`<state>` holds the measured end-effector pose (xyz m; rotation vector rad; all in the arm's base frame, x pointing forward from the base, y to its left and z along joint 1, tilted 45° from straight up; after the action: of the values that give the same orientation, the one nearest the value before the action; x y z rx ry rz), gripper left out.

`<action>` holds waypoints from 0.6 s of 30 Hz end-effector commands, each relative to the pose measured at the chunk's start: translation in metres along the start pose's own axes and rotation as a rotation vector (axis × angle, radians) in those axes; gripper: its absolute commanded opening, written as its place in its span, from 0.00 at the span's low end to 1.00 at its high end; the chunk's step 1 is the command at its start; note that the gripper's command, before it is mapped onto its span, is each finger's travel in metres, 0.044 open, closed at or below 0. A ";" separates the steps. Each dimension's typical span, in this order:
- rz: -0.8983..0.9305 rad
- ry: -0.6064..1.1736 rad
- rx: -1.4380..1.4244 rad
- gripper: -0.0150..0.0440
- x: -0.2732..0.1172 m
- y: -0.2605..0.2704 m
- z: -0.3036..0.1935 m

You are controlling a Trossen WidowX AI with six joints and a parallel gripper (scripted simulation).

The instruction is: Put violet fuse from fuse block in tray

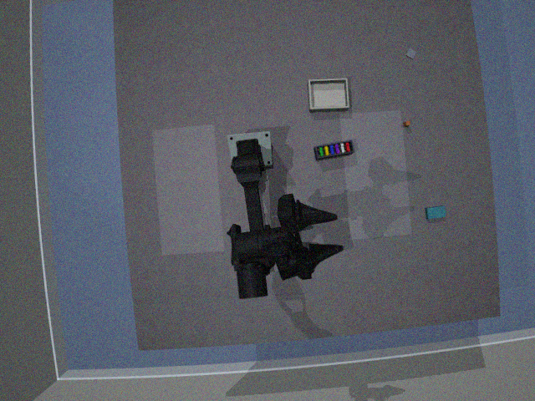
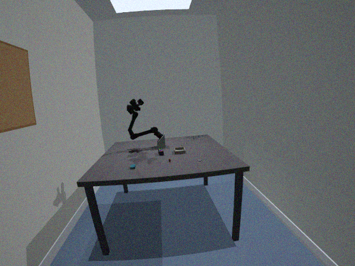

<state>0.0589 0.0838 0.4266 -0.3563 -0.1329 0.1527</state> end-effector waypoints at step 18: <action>-0.180 0.360 0.115 0.36 0.130 0.123 -0.074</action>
<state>0.1403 0.1843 0.3613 -0.2993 0.0703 -0.0044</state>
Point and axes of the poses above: the point midway between the two fingers, 35 mm back from their tips, its own x axis out along the fingers, its own y axis across the jaws, z = x × y, the point moved 9 cm from there along -x, back along the fingers, and after that the axes turned 12 degrees about -x, right-handed, at the moved point
